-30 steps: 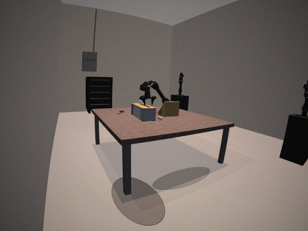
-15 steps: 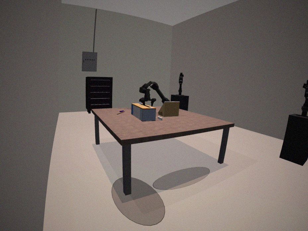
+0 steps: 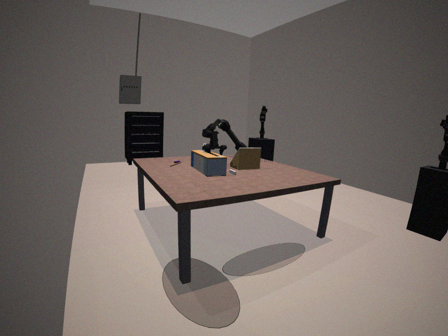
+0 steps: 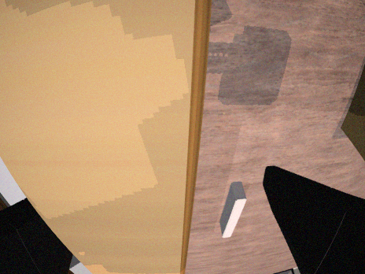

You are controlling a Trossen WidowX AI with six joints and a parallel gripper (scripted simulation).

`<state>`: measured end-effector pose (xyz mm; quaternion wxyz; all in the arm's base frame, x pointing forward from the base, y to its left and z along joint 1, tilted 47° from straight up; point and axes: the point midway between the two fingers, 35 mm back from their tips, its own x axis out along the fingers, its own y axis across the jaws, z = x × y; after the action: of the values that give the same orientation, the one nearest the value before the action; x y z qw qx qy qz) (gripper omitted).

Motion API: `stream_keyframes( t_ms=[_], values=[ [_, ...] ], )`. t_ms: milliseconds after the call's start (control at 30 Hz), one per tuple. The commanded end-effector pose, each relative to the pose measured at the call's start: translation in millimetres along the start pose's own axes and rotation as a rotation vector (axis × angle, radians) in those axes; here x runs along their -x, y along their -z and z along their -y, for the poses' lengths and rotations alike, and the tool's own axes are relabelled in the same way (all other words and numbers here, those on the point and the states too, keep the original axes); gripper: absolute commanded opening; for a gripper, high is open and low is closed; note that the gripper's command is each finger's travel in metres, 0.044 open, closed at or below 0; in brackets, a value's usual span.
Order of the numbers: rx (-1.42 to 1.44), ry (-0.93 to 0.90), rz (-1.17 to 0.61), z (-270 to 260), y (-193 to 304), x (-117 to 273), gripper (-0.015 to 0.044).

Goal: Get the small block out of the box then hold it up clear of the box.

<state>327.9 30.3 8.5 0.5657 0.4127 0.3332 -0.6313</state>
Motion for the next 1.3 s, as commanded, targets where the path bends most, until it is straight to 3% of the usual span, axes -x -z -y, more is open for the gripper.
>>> stream_keyframes(
  t_ms=[0, 1267],
  values=[
    [-0.002, -0.001, -0.001, -0.3, 4.8, -1.3, 0.0400],
    [-0.002, -0.001, -0.004, 0.7, 83.3, -29.6, 0.0400]
  ],
)
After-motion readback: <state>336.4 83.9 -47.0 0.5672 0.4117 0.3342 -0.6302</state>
